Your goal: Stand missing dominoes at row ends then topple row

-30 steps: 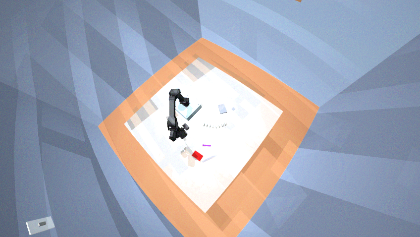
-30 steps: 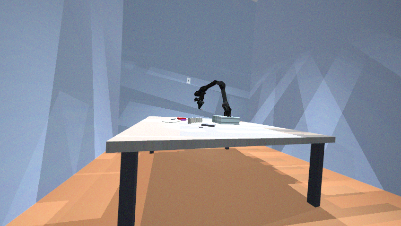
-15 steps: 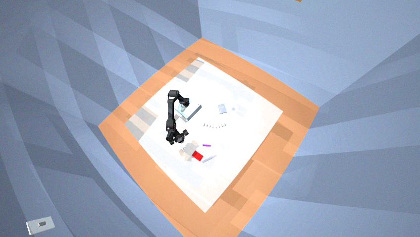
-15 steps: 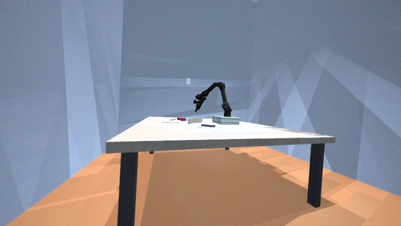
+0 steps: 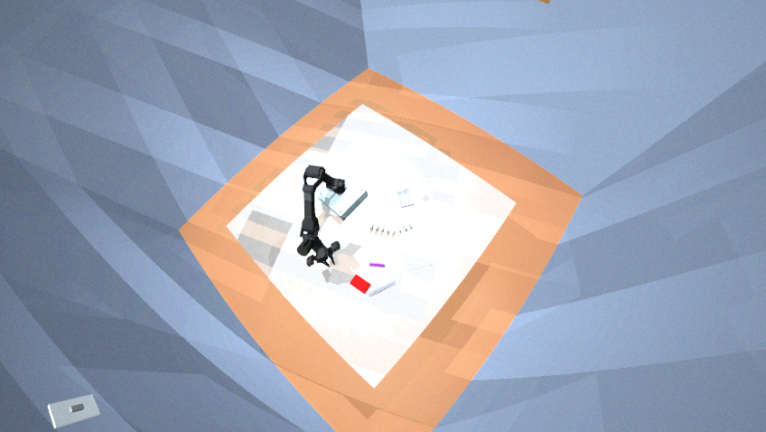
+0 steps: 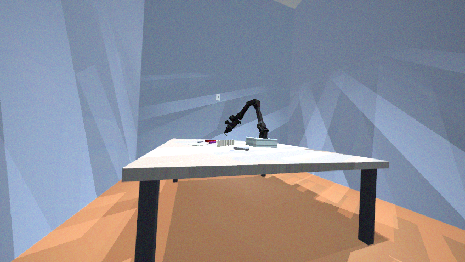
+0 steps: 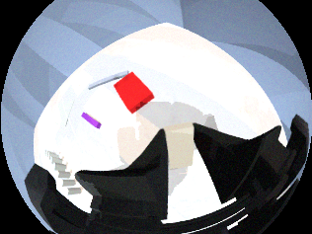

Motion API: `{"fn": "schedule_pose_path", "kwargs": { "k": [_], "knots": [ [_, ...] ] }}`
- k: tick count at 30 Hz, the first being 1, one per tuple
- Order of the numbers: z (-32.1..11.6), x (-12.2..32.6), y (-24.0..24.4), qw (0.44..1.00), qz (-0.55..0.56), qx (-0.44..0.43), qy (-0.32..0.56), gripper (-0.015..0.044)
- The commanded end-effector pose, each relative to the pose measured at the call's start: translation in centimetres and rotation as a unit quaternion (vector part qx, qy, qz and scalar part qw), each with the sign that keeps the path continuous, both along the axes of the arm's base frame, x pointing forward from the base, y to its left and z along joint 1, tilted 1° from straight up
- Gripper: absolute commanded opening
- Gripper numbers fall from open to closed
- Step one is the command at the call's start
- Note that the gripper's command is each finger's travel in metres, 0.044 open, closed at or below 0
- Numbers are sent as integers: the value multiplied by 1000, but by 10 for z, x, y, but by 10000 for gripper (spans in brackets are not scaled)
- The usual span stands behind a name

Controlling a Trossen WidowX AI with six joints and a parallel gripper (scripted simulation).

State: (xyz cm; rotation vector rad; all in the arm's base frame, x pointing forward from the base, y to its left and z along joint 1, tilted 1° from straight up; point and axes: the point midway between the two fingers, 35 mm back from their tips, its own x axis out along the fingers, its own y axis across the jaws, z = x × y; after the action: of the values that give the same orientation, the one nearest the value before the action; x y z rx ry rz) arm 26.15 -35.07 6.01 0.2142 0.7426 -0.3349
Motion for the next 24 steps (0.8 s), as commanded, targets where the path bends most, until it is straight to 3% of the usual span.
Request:
{"fn": "schedule_pose_path", "kwargs": {
  "k": [1,24],
  "knots": [
    [-4,-2,-3,999,-6,-2,-41,107],
    [5,-28,5,972,14,-48,-231,107]
  ]
}}
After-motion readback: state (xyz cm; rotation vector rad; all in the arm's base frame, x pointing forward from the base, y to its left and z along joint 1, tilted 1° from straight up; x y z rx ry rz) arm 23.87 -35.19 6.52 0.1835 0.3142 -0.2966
